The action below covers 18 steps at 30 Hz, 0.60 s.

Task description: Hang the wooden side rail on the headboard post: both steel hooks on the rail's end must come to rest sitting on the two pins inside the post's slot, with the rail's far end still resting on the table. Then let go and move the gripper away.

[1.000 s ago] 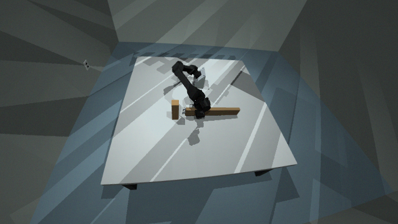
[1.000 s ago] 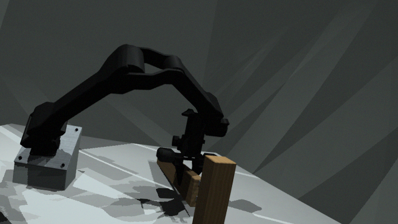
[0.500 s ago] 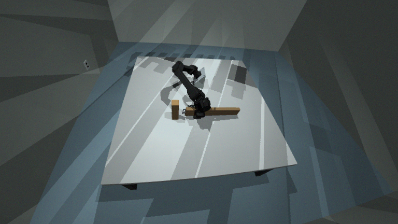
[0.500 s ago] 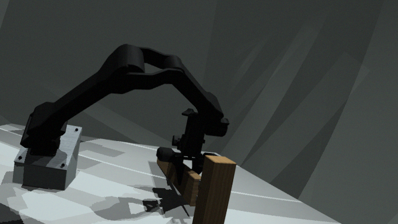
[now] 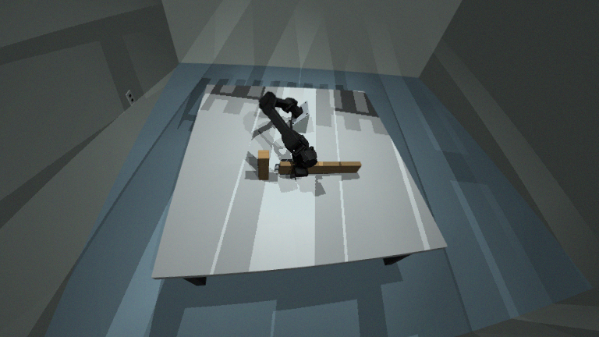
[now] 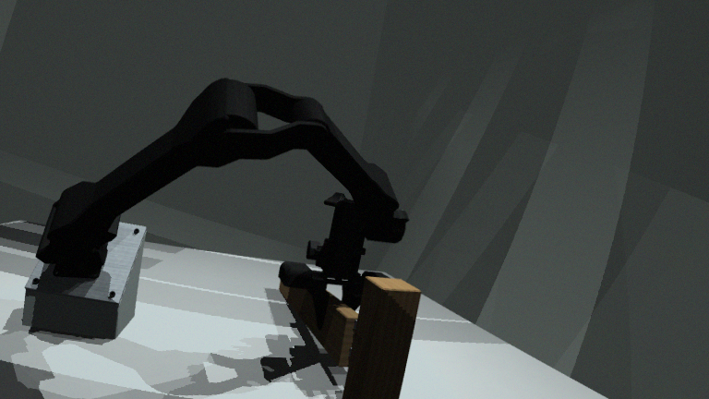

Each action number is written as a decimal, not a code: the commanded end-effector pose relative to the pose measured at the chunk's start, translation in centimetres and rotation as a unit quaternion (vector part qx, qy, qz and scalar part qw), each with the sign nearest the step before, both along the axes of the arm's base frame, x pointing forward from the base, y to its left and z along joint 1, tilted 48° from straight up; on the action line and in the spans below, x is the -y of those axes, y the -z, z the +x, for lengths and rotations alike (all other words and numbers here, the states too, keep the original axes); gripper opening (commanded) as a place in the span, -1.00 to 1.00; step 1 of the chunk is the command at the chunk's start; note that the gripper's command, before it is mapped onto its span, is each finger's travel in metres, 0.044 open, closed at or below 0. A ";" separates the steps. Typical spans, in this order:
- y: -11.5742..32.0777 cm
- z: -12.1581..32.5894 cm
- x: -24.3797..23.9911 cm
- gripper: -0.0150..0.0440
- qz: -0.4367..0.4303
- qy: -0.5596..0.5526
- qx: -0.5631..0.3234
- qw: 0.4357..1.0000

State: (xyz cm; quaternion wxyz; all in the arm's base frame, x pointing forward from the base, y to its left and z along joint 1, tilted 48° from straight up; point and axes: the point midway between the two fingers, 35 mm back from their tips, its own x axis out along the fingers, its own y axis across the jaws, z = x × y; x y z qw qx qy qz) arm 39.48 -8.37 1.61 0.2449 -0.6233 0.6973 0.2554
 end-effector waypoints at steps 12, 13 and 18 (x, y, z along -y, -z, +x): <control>-0.5 0.6 -0.5 -0.49 0.004 -0.008 0.006 1.000; -0.5 0.6 -0.5 -0.49 0.004 -0.008 0.006 1.000; -0.5 0.6 -0.4 -0.49 0.004 -0.008 0.006 1.000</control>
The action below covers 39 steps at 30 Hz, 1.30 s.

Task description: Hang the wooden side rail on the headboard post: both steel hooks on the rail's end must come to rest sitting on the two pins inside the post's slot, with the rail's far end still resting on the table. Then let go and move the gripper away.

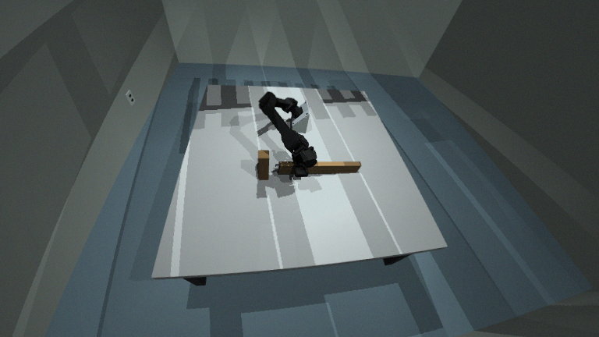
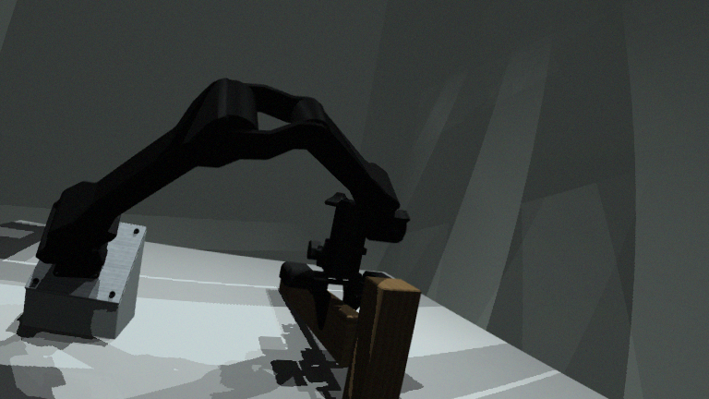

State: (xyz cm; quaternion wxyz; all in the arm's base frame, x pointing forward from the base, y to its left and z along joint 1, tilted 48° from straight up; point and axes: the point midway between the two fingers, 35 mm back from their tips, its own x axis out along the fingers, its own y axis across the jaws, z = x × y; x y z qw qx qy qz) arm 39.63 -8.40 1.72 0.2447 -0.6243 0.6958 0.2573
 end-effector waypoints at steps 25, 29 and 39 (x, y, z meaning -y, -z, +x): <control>-0.5 0.3 -0.3 -0.49 0.003 -0.006 0.007 1.000; -0.6 0.2 -0.3 -0.49 0.003 -0.006 0.007 1.000; -0.7 0.2 -0.3 -0.49 0.003 -0.006 0.007 1.000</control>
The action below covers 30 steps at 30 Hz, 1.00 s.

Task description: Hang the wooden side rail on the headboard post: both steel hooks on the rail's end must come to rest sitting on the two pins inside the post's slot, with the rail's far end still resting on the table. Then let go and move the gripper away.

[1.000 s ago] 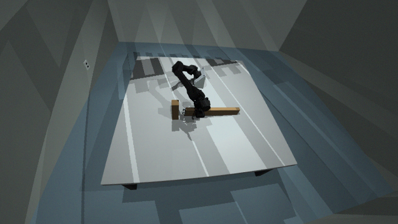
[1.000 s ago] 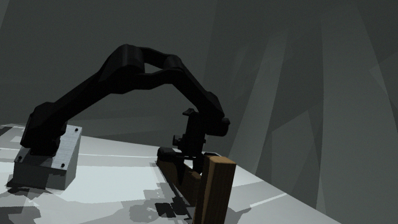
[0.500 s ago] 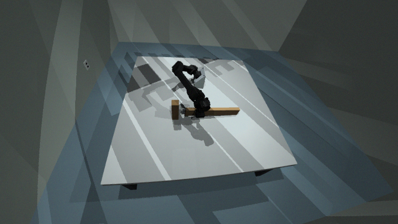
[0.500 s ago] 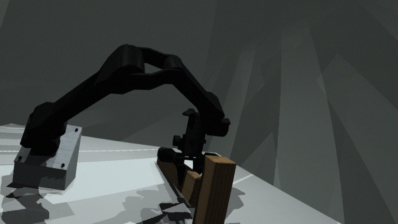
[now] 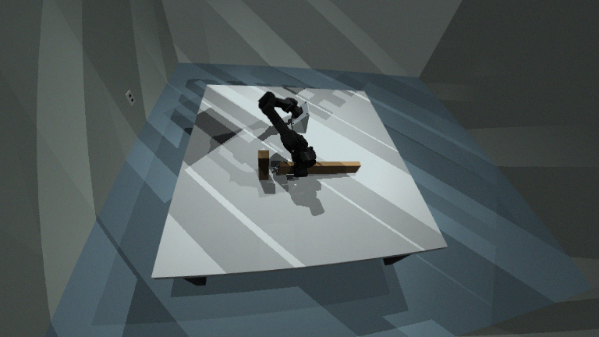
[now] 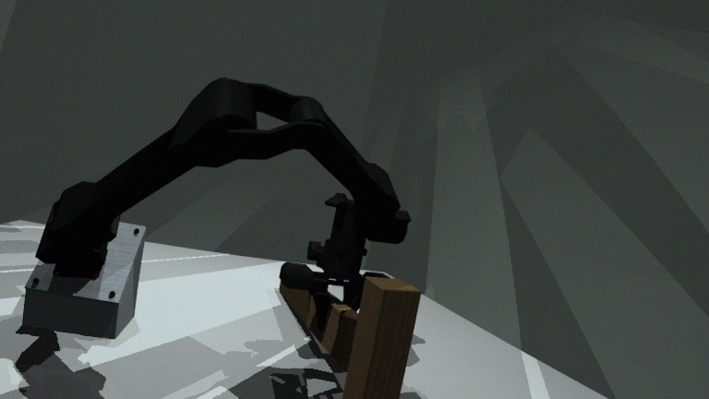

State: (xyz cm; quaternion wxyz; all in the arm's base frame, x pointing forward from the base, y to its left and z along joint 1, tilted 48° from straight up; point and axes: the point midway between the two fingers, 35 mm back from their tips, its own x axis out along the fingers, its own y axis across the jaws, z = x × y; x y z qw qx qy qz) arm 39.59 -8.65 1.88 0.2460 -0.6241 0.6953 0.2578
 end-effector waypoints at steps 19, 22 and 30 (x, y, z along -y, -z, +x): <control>-0.7 0.4 -0.3 -0.49 0.002 -0.006 0.006 1.000; -0.7 0.4 -0.3 -0.49 0.002 -0.006 0.006 1.000; -0.8 0.4 -0.3 -0.49 0.002 -0.006 0.006 1.000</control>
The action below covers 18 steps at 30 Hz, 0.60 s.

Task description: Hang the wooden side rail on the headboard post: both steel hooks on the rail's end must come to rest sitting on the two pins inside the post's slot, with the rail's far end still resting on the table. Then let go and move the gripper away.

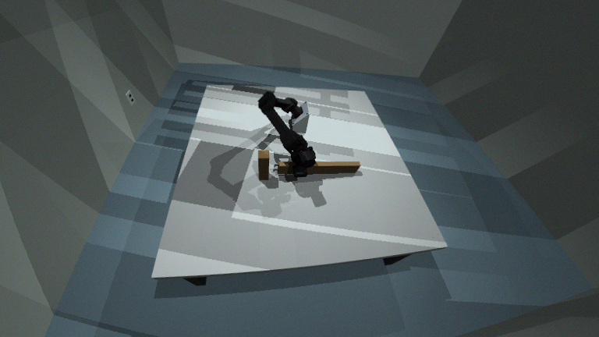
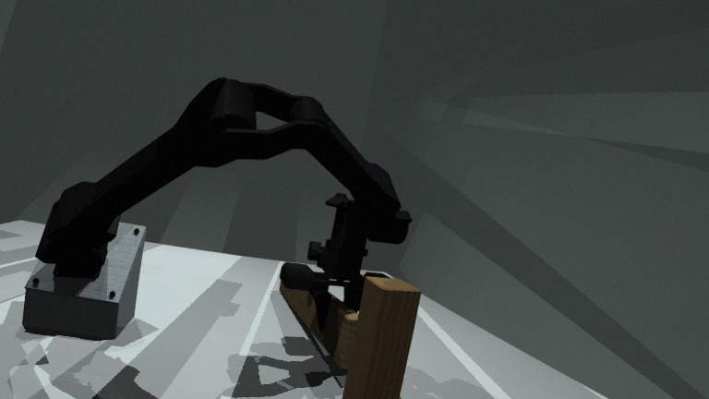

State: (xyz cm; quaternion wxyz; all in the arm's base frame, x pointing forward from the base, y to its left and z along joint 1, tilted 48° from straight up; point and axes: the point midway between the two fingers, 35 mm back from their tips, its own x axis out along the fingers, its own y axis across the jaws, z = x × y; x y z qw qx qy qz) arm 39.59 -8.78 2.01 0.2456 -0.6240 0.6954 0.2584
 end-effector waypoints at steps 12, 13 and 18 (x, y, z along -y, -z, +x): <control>-0.8 0.4 -0.4 -0.49 0.001 -0.006 0.007 1.000; -0.8 0.5 -0.3 -0.49 0.001 -0.006 0.007 1.000; -0.9 0.5 -0.3 -0.49 0.001 -0.006 0.007 1.000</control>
